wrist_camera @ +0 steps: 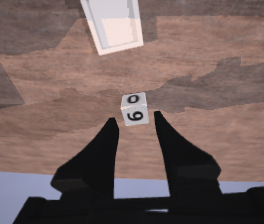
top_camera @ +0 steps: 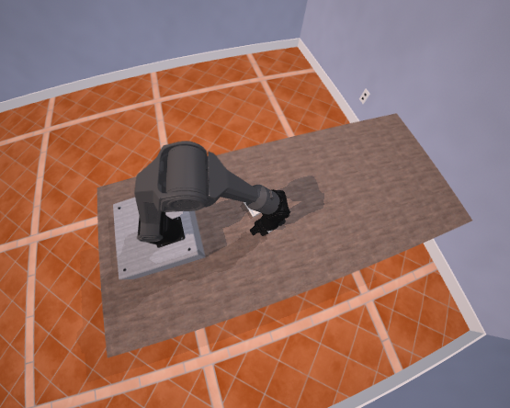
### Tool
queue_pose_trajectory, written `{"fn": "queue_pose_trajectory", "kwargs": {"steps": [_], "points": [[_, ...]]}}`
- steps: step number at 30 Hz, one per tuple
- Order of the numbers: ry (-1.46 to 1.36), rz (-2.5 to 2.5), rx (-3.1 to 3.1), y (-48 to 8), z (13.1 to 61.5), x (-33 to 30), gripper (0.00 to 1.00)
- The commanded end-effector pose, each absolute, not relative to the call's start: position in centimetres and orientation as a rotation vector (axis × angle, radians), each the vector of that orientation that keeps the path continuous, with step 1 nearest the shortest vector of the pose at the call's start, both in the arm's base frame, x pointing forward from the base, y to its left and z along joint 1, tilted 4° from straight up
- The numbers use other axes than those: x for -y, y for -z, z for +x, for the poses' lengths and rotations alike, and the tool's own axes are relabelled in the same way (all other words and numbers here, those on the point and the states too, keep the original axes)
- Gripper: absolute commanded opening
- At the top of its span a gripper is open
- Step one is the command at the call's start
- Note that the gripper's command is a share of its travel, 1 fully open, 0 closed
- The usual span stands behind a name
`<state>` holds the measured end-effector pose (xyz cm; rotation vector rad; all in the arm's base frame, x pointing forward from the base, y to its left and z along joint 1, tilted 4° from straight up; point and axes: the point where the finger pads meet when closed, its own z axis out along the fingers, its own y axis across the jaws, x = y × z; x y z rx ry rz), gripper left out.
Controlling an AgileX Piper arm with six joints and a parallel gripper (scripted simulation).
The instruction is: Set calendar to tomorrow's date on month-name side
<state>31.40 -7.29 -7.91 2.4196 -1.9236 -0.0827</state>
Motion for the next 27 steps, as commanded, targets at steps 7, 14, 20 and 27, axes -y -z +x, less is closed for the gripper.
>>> {"fn": "queue_pose_trajectory", "kwargs": {"steps": [7, 14, 20, 27], "points": [[0.081, 2.419, 1.923, 7.91, 31.38, 7.33, 0.61], [0.081, 2.419, 1.923, 7.91, 31.38, 7.33, 0.61], [0.084, 2.419, 1.923, 8.16, 31.32, 7.32, 0.61], [0.085, 2.418, 1.923, 8.73, 31.26, 7.32, 0.61]]}}
